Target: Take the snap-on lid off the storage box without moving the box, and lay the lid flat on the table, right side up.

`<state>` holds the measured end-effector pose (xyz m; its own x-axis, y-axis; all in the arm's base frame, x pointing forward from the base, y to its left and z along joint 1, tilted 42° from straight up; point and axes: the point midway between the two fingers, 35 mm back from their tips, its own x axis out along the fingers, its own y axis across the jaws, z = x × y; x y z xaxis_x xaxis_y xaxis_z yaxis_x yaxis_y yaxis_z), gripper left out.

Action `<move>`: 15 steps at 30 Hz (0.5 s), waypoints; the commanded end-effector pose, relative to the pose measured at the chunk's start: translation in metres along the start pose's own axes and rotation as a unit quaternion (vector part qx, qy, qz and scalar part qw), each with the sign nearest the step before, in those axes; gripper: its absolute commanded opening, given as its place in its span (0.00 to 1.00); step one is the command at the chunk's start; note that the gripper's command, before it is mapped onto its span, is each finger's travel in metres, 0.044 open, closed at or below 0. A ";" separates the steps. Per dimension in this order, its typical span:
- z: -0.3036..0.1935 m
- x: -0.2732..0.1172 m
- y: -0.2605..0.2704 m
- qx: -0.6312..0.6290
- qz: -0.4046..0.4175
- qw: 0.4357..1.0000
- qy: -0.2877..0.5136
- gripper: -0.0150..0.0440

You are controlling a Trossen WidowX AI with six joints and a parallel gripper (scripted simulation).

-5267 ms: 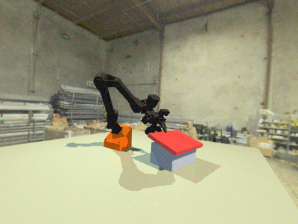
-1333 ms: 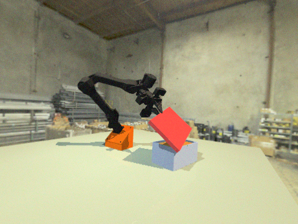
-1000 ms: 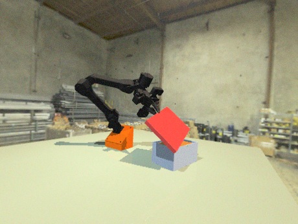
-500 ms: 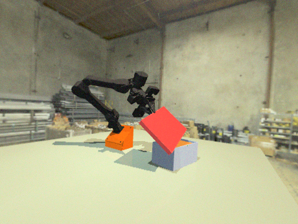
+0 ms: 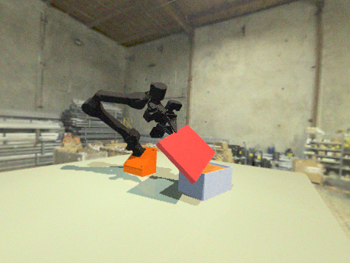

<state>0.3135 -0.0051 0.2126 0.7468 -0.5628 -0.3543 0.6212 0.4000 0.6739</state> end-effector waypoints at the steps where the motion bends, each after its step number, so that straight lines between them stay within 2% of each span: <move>1: 0.008 -0.002 0.003 0.004 0.006 1.000 0.003 0.25; 15: 0.036 -0.002 0.002 0.004 0.006 1.000 0.002 0.25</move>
<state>0.3058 -0.0271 0.2304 0.7449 -0.5636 -0.3571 0.6244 0.4002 0.6708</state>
